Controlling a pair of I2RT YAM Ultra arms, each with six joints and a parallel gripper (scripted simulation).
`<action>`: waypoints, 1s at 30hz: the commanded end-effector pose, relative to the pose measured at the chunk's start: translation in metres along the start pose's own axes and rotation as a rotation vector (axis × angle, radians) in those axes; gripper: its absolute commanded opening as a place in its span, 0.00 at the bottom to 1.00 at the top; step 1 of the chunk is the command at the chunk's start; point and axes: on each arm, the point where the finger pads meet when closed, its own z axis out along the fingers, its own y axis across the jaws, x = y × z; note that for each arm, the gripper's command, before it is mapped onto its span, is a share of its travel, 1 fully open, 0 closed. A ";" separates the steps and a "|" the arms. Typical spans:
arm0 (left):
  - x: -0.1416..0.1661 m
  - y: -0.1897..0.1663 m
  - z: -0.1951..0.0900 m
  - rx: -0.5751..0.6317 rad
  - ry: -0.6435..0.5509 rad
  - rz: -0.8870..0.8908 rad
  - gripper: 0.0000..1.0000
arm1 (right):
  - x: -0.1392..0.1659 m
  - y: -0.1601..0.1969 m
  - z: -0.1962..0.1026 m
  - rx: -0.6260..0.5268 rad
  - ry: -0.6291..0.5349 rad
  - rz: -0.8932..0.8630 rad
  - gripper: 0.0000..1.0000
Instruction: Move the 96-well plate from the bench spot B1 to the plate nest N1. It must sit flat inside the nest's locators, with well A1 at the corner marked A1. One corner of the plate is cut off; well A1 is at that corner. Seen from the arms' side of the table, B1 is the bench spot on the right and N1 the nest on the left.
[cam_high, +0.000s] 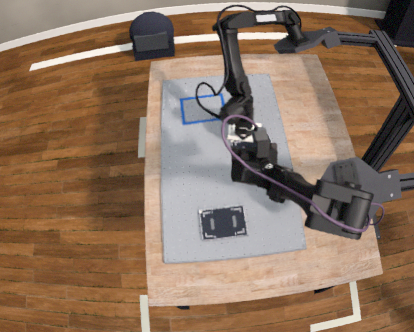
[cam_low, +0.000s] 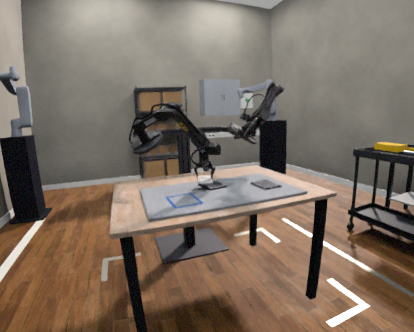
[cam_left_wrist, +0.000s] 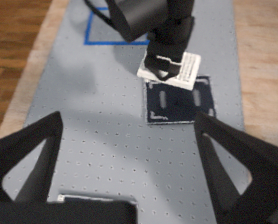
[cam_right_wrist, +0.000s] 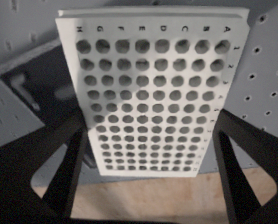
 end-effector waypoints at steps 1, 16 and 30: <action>0.003 -0.039 -0.025 0.151 -0.013 0.015 1.00 | 0.011 0.019 -0.008 0.010 0.001 -0.183 0.79; 0.008 -0.046 -0.067 0.125 -0.032 0.005 1.00 | 0.044 0.058 -0.008 -0.017 -0.026 -0.351 0.79; 0.007 -0.047 -0.067 0.127 -0.034 0.008 1.00 | 0.041 0.055 0.005 -0.002 -0.022 -0.353 0.79</action>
